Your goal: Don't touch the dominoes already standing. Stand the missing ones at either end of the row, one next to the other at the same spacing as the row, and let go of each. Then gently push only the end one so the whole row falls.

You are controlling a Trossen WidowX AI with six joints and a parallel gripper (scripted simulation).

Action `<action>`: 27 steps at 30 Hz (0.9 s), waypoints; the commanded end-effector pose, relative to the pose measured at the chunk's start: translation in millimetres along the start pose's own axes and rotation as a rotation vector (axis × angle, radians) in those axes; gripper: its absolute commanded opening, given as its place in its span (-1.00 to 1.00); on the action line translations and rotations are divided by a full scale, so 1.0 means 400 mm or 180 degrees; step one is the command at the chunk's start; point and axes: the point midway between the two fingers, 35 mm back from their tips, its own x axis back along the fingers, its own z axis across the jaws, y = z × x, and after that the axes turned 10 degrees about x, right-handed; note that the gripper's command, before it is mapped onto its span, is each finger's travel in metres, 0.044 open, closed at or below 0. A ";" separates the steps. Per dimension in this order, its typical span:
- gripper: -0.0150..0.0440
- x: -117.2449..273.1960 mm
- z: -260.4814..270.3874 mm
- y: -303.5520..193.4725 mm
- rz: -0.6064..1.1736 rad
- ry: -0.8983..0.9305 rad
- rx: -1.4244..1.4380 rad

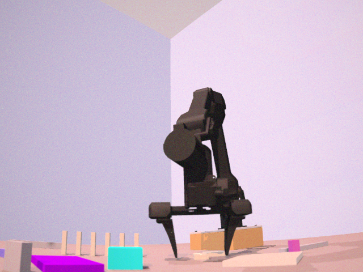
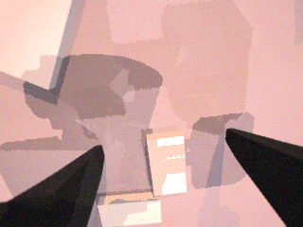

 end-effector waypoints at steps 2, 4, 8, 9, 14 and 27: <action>1.00 -0.012 0.000 -0.002 0.0008 -0.0009 -0.0010; 1.00 -0.012 0.000 -0.002 0.0008 -0.0009 -0.0010; 0.73 -0.012 0.000 -0.002 0.0008 -0.0009 -0.0010; 0.64 -0.012 0.000 -0.002 0.0008 -0.0009 -0.0010; 0.20 -0.012 0.000 -0.002 0.0008 -0.0009 -0.0010; -0.13 -0.012 0.000 -0.002 0.0008 -0.0009 -0.0010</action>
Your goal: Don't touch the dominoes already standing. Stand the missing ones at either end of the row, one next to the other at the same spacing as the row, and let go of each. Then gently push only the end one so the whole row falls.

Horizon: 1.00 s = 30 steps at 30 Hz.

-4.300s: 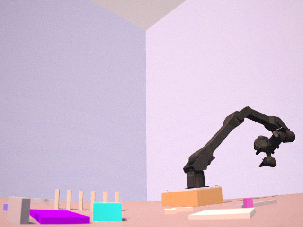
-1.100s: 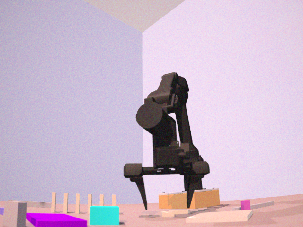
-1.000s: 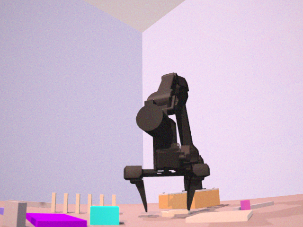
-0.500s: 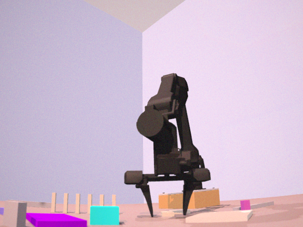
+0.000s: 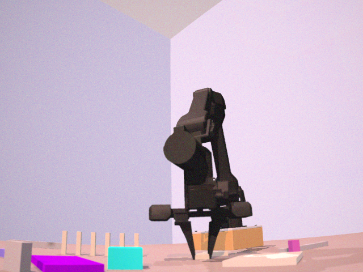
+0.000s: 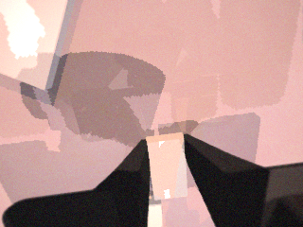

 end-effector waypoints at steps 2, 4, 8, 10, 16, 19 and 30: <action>-0.13 0.004 -0.001 0.000 0.0003 -0.0011 -0.0011; -0.13 0.043 -0.001 -0.001 0.0003 -0.0011 -0.0011; -0.13 0.163 0.000 -0.001 0.0002 -0.0011 -0.0011; -0.13 0.221 0.001 -0.002 0.0001 -0.0011 -0.0011; -0.13 0.396 0.002 -0.004 0.0001 -0.0010 -0.0011; -0.13 0.401 0.003 -0.004 0.0001 -0.0010 -0.0011; -0.13 0.408 -0.129 -0.008 -0.0008 -0.0026 -0.2144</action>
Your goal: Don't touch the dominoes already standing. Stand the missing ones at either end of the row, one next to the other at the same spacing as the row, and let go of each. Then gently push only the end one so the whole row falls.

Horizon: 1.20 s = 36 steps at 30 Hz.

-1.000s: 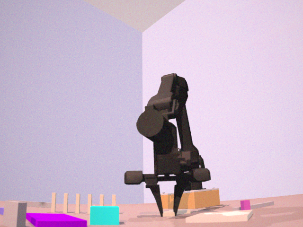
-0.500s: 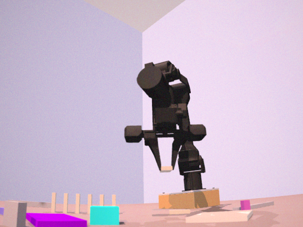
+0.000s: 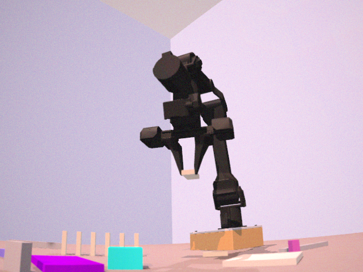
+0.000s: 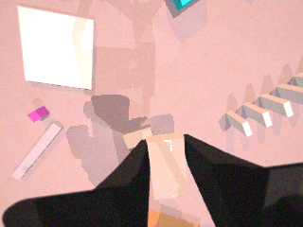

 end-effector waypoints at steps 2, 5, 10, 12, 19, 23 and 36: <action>-0.13 0.009 -0.130 0.021 -0.0007 -0.0019 -0.2033; -0.13 0.008 -0.206 0.024 -0.0016 -0.0028 -0.3203; -0.13 0.007 -0.244 0.022 -0.0022 -0.0033 -0.3776; -0.13 0.007 -0.244 0.022 -0.0022 -0.0033 -0.3776; -0.13 0.007 -0.244 0.022 -0.0022 -0.0033 -0.3776; -0.13 0.007 -0.244 0.022 -0.0022 -0.0033 -0.3776; -0.13 -0.059 -0.282 0.091 -0.0556 -0.0463 -0.3413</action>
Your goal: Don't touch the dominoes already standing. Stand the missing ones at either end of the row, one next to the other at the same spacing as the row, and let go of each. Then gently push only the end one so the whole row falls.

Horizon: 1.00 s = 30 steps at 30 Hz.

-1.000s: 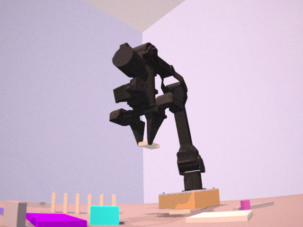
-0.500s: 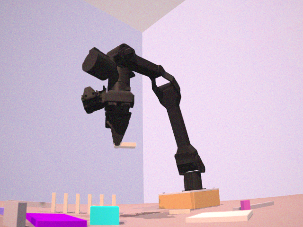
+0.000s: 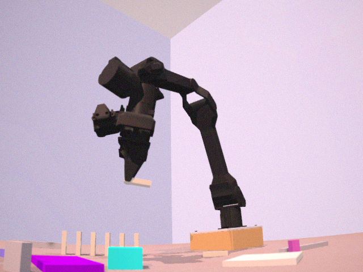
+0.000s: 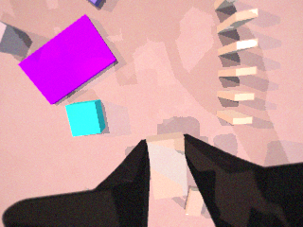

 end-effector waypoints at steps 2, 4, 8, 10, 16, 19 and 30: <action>-0.13 -0.035 0.026 0.026 -0.0363 -0.0040 0.0186; -0.13 -0.047 0.035 0.035 -0.0499 -0.0055 0.0246; -0.13 -0.067 0.054 0.052 -0.0768 -0.0088 0.0356; -0.13 -0.076 0.063 0.059 -0.0901 -0.0106 0.0405; -0.13 -0.098 0.088 0.076 -0.1295 -0.0163 0.0531; -0.13 -0.106 0.099 0.082 -0.1489 -0.0195 0.0581; -0.13 -0.119 0.129 0.087 -0.2170 -0.0323 0.0688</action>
